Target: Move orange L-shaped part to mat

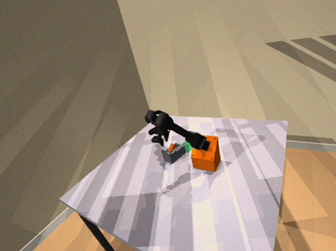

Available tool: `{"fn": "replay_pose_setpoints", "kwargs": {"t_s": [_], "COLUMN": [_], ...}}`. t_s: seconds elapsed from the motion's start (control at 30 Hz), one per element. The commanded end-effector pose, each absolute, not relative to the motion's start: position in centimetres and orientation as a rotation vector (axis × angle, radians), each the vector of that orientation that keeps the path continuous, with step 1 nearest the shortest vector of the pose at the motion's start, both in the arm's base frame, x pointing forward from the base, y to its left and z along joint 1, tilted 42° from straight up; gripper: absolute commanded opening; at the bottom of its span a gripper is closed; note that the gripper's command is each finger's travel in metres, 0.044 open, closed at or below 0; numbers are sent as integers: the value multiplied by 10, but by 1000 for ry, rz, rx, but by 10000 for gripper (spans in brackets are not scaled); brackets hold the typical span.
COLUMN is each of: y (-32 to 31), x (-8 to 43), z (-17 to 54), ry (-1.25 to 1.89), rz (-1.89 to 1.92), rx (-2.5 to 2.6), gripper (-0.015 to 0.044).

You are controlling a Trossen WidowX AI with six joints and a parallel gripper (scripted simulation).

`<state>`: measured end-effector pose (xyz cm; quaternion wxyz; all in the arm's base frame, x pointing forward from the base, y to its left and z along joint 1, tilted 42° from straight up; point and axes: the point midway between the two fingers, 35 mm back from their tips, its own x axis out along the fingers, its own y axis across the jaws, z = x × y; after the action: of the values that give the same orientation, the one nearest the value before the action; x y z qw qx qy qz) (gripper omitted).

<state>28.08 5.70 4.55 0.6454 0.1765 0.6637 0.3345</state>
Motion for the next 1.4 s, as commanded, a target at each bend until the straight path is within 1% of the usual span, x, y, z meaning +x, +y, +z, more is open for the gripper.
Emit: {"fn": "replay_pose_setpoints", "kwargs": {"t_s": [0.0,0.2,0.43,1.0,1.23,1.37], "y": [38,18,7,7,27,28], "x": [283,283,282,282,279,279], "z": [29,13,4,4,-17,-19], "ry": [1293,988,792,786,785,785], "rz": [1068,1366,1509,1513,1513,1513], "rx": [53,-331,-545,-551,-550,-550], "gripper": [280,280,280,280,280,280]}}
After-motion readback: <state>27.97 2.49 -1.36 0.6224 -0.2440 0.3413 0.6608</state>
